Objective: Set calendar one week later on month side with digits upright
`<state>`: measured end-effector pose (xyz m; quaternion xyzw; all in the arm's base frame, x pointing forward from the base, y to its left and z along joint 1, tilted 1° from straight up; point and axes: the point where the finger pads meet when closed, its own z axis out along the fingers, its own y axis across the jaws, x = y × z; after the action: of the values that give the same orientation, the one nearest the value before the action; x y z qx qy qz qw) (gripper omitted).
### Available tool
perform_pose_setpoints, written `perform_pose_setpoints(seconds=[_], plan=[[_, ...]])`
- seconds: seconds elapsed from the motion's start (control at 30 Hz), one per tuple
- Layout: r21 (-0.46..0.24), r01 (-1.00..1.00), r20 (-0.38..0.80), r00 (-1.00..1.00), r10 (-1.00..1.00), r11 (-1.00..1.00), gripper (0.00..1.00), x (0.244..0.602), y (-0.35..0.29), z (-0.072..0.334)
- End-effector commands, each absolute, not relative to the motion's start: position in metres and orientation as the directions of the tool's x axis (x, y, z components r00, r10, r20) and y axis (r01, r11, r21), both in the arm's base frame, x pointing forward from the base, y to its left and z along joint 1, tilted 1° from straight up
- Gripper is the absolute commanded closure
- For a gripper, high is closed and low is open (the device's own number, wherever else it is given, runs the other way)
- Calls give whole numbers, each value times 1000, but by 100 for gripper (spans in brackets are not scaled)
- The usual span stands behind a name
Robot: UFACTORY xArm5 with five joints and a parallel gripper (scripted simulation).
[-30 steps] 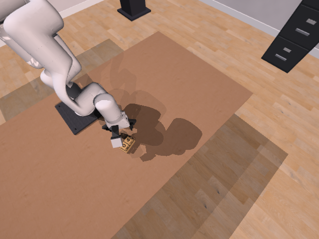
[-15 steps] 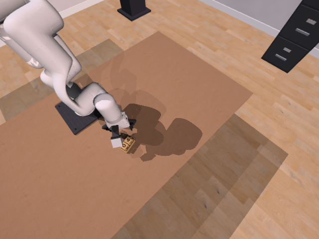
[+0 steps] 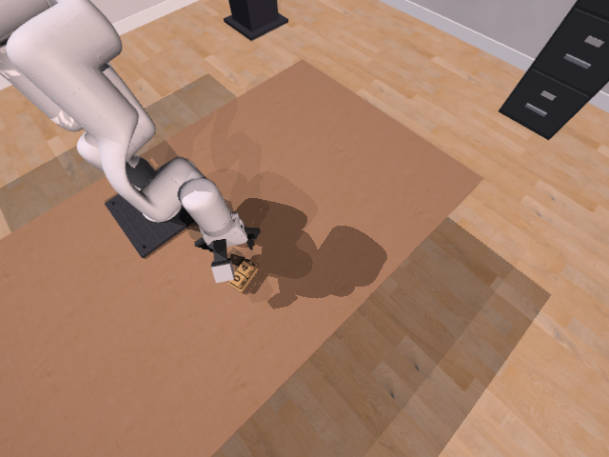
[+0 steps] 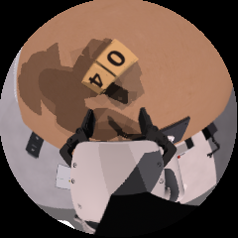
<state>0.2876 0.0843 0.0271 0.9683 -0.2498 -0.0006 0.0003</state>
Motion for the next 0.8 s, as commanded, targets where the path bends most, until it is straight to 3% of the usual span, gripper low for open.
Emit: perform_pose_setpoints(seconds=[0.0,0.77], plan=[[-1,-484,1,875,-484,-875,0,289,85,28],[-1,-484,1,875,-484,-875,0,289,85,54]])
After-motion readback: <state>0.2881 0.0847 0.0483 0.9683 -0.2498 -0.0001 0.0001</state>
